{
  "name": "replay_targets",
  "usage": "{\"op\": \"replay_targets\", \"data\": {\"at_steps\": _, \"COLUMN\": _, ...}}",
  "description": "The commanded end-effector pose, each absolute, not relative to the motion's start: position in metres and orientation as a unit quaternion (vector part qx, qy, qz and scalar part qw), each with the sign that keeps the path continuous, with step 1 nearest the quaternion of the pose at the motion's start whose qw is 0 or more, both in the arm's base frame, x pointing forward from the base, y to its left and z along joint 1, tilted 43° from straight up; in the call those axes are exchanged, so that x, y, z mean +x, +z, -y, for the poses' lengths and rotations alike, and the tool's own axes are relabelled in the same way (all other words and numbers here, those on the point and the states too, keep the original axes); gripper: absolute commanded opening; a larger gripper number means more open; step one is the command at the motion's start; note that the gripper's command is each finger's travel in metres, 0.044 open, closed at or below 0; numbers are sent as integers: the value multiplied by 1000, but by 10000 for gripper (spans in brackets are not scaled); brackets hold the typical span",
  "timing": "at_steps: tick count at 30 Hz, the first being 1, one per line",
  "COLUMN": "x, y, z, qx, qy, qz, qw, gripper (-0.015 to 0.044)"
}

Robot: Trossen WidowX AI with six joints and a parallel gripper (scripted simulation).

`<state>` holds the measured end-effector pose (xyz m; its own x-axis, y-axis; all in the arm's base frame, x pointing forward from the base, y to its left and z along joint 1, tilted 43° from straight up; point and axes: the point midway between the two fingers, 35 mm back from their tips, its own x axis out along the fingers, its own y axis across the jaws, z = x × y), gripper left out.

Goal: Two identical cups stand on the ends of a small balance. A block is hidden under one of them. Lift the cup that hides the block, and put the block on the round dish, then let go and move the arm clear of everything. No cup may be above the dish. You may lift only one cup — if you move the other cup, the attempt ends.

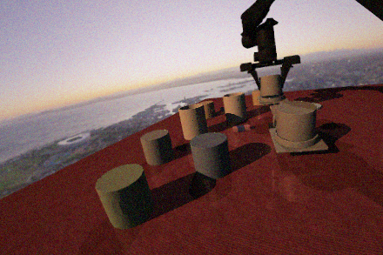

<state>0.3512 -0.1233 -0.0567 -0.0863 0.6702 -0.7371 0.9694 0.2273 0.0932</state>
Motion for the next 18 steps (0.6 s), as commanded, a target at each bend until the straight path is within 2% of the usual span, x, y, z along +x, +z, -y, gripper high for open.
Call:
{"op": "replay_targets", "data": {"at_steps": 1, "x": 353, "y": -52, "z": 134, "qx": 583, "qy": -221, "qz": -697, "qw": 353, "gripper": 0}}
{"op": "replay_targets", "data": {"at_steps": 18, "x": 355, "y": -35, "z": 149, "qx": 586, "qy": -224, "qz": -694, "qw": 354, "gripper": 0}}
